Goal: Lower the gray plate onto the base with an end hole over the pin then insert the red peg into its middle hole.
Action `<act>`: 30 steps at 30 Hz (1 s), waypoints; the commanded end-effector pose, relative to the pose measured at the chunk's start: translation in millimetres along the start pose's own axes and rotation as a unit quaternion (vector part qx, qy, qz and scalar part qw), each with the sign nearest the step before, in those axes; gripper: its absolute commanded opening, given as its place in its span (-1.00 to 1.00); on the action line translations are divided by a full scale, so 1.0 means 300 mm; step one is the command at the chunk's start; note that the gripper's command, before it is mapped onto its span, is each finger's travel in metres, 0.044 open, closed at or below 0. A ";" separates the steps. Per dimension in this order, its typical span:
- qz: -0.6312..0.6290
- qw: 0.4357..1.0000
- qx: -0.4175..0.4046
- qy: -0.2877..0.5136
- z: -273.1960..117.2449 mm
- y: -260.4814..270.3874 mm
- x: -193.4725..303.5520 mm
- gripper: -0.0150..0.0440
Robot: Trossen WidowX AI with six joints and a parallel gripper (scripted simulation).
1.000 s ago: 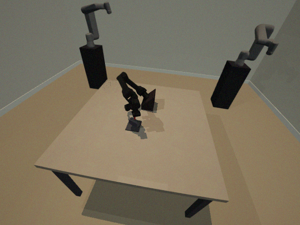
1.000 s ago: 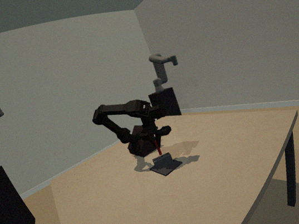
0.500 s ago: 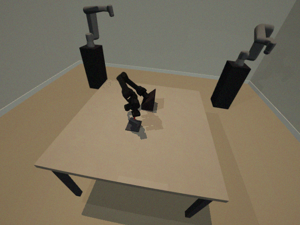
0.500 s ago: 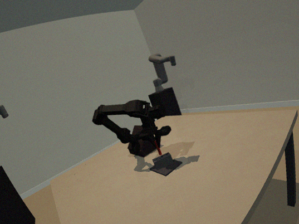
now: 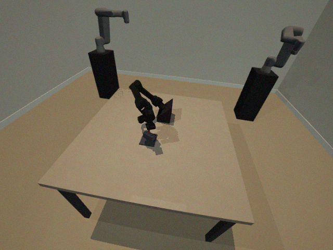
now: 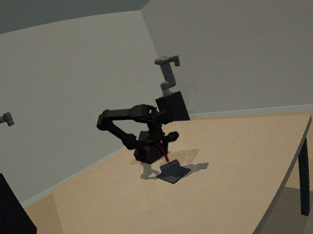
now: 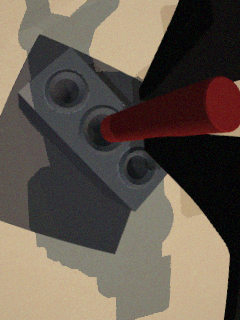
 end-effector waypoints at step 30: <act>-0.002 1.000 0.001 -0.002 0.056 -0.003 -0.008 -0.49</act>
Point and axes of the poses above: the point midway between the two fingers, 35 mm back from their tips, its own z axis out along the fingers, its own y axis across the jaws, x = y × z, the point moved 6 cm from there along -z, back along the fingers, and after that the axes turned 6 degrees about -z, right-handed, at the moved point
